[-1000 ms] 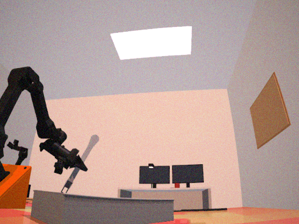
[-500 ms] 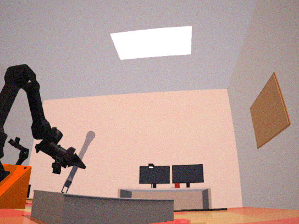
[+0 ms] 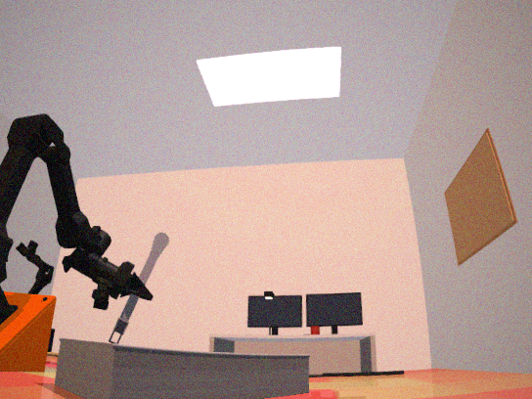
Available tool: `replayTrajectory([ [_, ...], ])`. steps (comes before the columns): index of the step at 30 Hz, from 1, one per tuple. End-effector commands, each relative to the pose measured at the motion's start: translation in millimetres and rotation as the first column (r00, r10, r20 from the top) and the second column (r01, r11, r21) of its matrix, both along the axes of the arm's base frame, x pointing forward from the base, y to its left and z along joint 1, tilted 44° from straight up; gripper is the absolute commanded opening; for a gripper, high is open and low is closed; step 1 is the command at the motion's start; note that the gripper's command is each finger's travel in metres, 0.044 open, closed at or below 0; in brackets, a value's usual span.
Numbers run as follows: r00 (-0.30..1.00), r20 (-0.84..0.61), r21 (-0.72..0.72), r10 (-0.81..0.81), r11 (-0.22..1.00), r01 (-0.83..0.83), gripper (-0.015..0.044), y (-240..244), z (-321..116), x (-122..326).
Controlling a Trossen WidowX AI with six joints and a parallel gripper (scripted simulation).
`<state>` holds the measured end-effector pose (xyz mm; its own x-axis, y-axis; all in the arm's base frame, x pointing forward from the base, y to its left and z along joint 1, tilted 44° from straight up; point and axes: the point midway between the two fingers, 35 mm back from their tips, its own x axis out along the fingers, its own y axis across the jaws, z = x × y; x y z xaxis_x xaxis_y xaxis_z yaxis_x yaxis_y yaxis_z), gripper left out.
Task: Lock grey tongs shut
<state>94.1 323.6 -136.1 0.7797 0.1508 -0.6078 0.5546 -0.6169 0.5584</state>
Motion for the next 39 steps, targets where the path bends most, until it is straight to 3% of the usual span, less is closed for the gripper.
replayTrajectory([
  [1, 1.0, 0.007, 0.005, 0.001, 1.0, -0.001, -0.015, 1.2, 1.5, 0.5],
  [16, 1.0, -0.003, -0.003, -0.005, 1.0, 0.005, -0.015, 2.8, -0.5, 1.1],
  [39, 0.966, -0.195, -0.222, -0.171, 0.967, 0.126, -0.015, 27.5, -33.3, 14.2],
])
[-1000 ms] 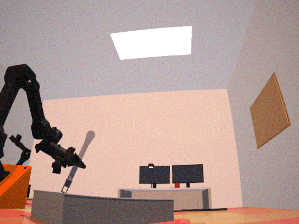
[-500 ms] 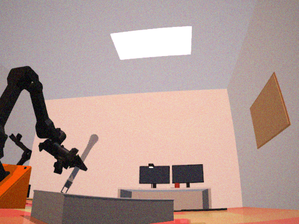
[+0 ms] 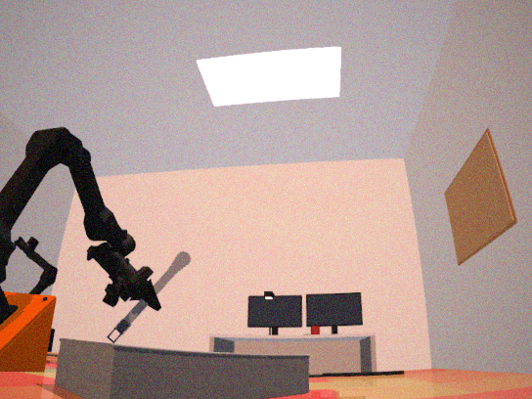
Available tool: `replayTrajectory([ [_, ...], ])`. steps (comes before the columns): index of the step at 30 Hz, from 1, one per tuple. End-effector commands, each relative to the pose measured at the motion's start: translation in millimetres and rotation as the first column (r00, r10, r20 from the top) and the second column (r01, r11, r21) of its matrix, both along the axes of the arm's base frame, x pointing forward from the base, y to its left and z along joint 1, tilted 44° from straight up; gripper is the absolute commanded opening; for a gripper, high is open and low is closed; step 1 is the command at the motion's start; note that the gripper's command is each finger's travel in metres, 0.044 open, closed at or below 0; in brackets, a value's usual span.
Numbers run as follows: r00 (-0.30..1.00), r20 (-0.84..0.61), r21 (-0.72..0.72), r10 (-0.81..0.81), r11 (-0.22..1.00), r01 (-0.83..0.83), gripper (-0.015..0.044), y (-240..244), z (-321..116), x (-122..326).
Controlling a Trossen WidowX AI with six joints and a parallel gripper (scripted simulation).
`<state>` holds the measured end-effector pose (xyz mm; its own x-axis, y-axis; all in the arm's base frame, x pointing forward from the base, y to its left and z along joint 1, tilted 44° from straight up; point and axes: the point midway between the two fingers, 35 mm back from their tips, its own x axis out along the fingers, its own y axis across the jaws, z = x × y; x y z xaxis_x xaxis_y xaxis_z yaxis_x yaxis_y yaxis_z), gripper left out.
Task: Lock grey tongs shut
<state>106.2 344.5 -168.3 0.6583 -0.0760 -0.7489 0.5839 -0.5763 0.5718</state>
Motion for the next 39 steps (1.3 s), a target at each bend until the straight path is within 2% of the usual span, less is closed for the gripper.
replayTrajectory([
  [1, 0.999, -0.037, -0.022, -0.035, 0.999, 0.034, -0.015, 7.1, -2.0, 2.7],
  [21, 0.953, -0.203, -0.224, -0.226, 0.958, 0.18, -0.015, 11.4, -7.7, 12.6],
  [39, 0.849, -0.299, -0.409, -0.436, 0.863, 0.298, -0.015, 5.4, 5.8, 18.0],
])
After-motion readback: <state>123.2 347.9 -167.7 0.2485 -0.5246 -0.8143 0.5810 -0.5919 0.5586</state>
